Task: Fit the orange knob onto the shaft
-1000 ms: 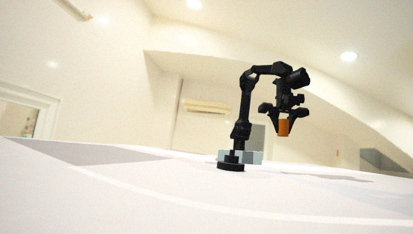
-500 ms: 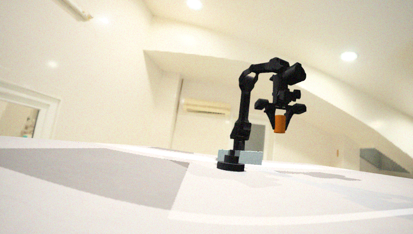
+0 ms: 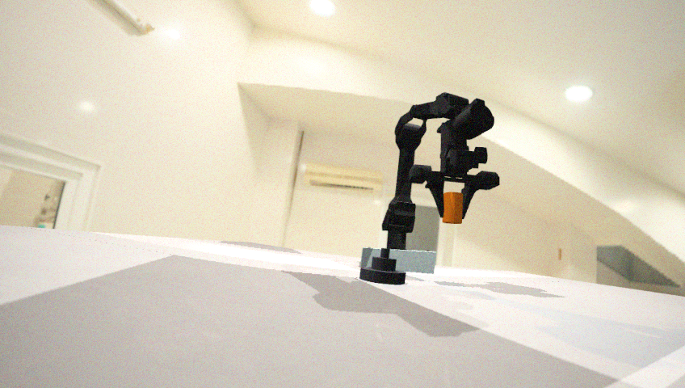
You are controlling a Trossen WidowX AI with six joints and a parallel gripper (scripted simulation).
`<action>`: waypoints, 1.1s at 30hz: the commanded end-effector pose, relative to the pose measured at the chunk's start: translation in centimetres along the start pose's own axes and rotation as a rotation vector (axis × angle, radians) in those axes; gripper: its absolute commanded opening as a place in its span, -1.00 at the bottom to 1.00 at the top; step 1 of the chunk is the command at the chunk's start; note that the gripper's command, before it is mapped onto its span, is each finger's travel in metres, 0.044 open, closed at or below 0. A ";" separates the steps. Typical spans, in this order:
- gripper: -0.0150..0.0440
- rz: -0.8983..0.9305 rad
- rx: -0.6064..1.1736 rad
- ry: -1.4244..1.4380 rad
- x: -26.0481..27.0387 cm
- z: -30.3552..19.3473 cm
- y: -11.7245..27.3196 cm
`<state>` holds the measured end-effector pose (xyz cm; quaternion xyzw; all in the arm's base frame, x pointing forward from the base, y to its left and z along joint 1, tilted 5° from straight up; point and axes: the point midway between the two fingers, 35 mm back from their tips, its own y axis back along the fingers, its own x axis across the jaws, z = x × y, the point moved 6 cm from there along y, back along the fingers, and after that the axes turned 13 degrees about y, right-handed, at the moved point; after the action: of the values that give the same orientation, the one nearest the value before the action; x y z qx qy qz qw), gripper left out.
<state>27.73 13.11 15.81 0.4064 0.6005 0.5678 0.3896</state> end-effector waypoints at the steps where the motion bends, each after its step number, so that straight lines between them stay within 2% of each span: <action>1: -0.49 -0.003 0.000 0.006 -1.2 0.4 -0.4; 33: -0.49 -0.022 -0.004 0.049 -10.8 1.6 -2.7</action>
<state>32.63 4.62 13.32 0.3897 0.6102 0.5744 0.3821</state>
